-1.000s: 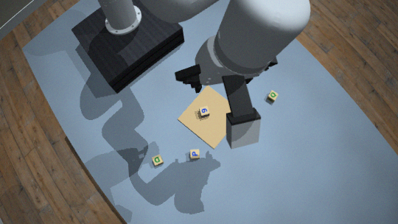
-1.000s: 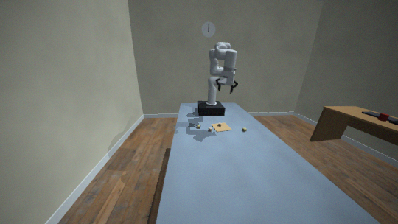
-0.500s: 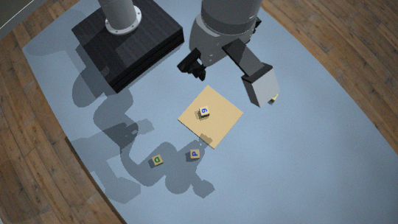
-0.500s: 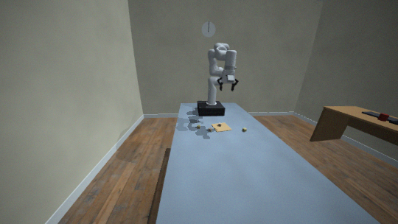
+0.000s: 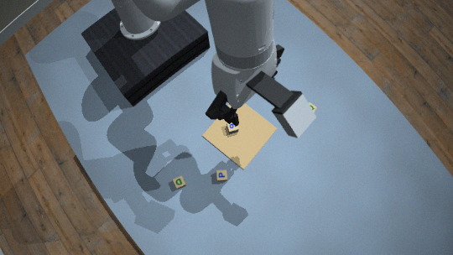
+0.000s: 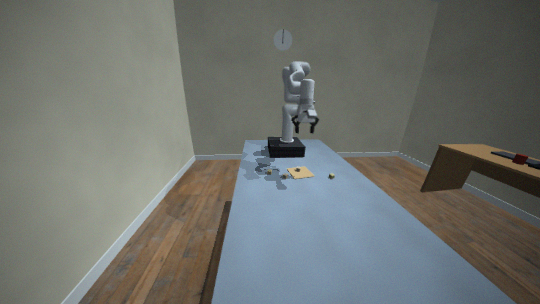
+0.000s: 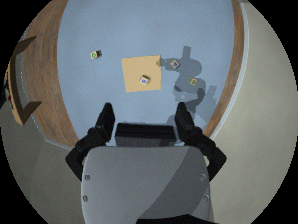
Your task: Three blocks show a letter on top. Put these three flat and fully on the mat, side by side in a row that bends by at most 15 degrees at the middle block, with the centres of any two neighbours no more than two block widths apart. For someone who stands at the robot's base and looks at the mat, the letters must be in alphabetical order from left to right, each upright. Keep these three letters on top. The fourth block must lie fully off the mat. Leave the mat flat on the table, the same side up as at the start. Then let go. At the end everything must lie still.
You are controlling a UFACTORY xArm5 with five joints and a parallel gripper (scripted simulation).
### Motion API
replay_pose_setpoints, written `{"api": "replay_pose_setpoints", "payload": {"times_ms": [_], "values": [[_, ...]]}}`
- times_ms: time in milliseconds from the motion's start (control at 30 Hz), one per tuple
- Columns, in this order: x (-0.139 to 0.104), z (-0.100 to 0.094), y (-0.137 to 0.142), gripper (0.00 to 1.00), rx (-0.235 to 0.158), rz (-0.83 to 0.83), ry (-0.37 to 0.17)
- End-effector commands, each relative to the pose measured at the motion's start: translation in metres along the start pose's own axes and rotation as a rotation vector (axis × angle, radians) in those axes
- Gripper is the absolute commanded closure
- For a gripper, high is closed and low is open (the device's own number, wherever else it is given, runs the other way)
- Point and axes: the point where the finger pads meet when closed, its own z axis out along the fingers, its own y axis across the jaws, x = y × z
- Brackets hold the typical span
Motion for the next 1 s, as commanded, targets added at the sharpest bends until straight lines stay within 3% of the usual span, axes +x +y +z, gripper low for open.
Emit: {"api": "replay_pose_setpoints", "payload": {"times_ms": [0, 33, 100, 200, 467, 600, 667, 733, 967], "values": [[0.015, 0.021, 0.012, 0.00, -0.011, -0.005, 0.075], [0.019, 0.032, 0.020, 0.00, -0.018, -0.007, 0.108], [0.019, 0.032, 0.020, 0.00, -0.018, -0.007, 0.108], [0.024, 0.052, 0.035, 0.00, -0.035, -0.010, 0.171], [0.025, 0.082, 0.063, 0.00, -0.078, -0.017, 0.287], [0.022, 0.093, 0.076, 0.00, -0.102, -0.021, 0.339], [0.022, 0.093, 0.076, 0.00, -0.102, -0.021, 0.339], [0.017, 0.101, 0.087, 0.00, -0.128, -0.024, 0.387], [0.004, 0.111, 0.106, 0.00, -0.180, -0.031, 0.471]]}}
